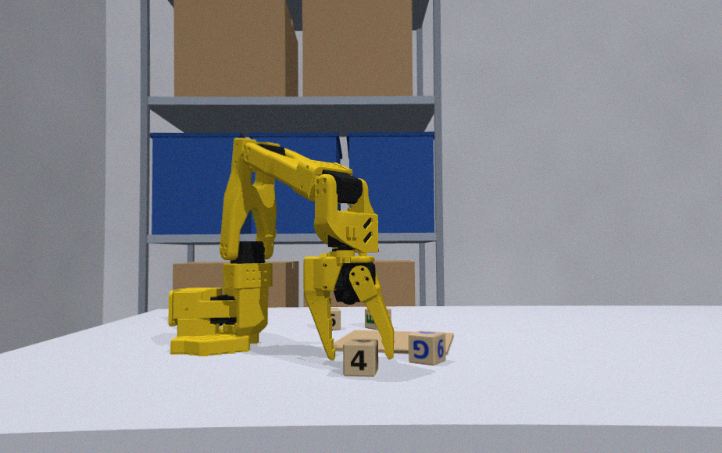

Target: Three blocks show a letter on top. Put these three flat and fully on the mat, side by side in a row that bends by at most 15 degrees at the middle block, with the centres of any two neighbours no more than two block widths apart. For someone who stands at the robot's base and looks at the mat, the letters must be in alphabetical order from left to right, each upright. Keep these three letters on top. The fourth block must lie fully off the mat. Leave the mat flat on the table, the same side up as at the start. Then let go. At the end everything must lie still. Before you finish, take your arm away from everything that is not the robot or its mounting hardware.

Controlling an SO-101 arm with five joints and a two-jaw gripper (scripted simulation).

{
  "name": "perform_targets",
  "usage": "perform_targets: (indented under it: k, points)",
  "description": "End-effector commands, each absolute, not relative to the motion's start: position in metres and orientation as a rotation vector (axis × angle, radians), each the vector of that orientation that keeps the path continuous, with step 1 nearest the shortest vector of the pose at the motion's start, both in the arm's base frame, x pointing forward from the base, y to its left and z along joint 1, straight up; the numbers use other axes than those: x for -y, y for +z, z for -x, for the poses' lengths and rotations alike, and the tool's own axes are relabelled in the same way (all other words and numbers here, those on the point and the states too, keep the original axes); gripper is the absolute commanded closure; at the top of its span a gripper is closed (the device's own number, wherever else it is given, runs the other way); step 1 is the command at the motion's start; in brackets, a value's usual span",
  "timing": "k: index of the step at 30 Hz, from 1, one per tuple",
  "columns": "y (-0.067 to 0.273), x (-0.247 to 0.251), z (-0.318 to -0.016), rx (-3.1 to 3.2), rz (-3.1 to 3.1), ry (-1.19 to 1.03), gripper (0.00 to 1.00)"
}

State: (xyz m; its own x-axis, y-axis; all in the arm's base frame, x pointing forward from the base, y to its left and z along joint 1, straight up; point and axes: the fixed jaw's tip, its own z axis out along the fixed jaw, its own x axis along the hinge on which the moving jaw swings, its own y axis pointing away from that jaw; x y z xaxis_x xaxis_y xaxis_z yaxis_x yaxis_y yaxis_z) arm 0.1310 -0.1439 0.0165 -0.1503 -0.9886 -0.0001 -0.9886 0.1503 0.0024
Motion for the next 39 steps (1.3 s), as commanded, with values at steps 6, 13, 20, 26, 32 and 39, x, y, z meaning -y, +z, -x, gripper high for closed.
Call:
perform_targets:
  k: [6, 13, 20, 26, 32, 39]
  points:
    - [0.0349, 0.1577, -0.1462, 2.384, -2.049, 0.192, 0.73]
    - [0.0351, 0.158, -0.1494, 2.385, -2.049, 0.192, 0.78]
    - [0.0351, 0.1582, -0.1513, 2.385, -2.05, 0.192, 0.81]
    - [0.0352, 0.1583, -0.1526, 2.386, -2.05, 0.192, 0.84]
    - [0.0352, 0.1583, -0.1529, 2.386, -2.05, 0.192, 0.84]
    - [0.0352, 0.1583, -0.1529, 2.386, -2.05, 0.192, 0.86]
